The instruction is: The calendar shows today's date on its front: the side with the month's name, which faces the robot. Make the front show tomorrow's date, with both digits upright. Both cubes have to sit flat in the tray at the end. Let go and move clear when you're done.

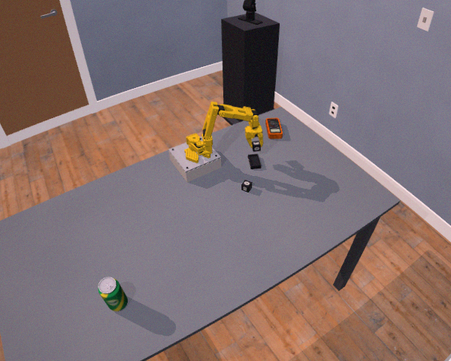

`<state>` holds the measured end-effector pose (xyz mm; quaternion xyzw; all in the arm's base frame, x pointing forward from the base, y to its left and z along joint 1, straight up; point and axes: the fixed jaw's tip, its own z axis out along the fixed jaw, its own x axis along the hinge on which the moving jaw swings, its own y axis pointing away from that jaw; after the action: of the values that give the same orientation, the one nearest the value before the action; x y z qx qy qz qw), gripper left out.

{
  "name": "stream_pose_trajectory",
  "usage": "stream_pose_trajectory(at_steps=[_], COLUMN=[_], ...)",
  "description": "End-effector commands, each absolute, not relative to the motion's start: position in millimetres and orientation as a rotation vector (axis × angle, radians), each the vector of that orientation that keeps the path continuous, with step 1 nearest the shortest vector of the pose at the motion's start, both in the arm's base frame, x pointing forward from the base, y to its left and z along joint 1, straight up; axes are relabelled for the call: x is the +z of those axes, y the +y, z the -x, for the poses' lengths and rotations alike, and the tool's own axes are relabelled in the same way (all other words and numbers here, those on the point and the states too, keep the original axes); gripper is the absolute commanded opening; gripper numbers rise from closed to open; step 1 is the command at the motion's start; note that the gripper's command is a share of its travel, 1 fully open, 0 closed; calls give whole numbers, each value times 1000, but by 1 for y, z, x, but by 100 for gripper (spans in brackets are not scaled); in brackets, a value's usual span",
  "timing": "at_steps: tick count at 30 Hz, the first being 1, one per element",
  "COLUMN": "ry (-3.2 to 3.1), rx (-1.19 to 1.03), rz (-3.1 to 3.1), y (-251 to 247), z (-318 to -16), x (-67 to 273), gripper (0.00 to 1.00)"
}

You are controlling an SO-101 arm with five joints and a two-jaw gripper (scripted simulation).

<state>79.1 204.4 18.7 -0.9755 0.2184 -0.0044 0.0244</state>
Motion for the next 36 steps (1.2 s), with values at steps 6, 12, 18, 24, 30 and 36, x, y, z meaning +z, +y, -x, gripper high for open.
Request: stream_pose_trajectory(at_steps=[6, 12, 18, 24, 30, 36], ry=[665, 661, 661, 661, 665, 672], rx=[-8, 4, 4, 4, 4, 3], rz=[3036, 3089, 3089, 3089, 3089, 3087], y=[203, 196, 196, 196, 196, 196], z=[-76, -69, -69, -69, -69, -69], x=[14, 2, 2, 2, 0, -4], gripper=[0, 0, 0, 0, 0, 0])
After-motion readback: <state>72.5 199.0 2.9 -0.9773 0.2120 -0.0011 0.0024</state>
